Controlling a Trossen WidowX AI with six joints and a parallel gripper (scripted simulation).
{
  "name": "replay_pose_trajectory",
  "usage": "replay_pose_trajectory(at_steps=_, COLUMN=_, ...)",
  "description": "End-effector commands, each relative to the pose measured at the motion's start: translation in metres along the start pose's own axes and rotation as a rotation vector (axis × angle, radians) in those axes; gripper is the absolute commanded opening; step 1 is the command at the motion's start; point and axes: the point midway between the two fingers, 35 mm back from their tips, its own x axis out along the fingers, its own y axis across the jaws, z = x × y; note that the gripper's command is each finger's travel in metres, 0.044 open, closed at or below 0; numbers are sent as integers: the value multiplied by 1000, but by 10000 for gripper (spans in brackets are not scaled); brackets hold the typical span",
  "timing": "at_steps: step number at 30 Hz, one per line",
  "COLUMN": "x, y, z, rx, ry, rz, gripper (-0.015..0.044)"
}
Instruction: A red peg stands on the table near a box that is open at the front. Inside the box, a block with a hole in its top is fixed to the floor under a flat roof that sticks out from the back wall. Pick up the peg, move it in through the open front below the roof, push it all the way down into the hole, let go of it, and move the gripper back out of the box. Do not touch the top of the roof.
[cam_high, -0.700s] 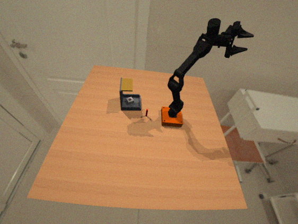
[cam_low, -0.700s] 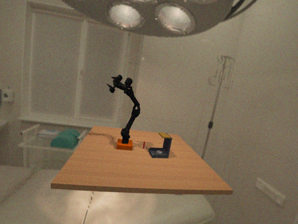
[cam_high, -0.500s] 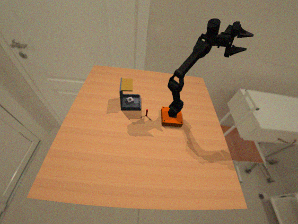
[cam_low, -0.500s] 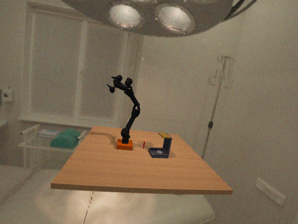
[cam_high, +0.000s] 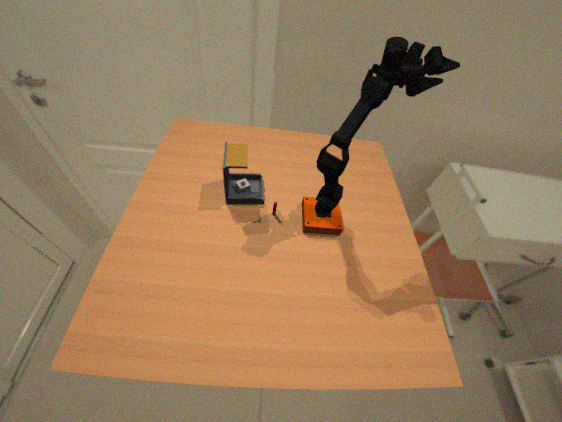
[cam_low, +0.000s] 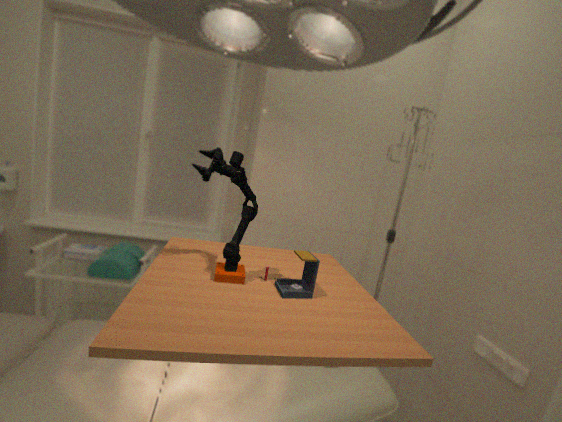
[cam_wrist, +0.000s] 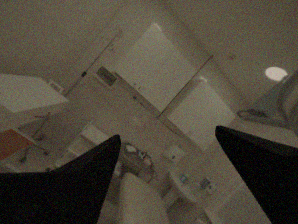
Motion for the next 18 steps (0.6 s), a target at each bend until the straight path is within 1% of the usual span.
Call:
replay_pose_trajectory(at_steps=1, x=-7, y=21, z=10, rx=90, ry=-69, rz=80, gripper=440)
replay_pose_trajectory(at_steps=9, x=-27, y=66, z=30, rx=280, ry=-189, rz=269, gripper=440)
replay_pose_trajectory(at_steps=18, x=-61, y=111, z=50, rx=497, ry=-274, rz=507, gripper=440)
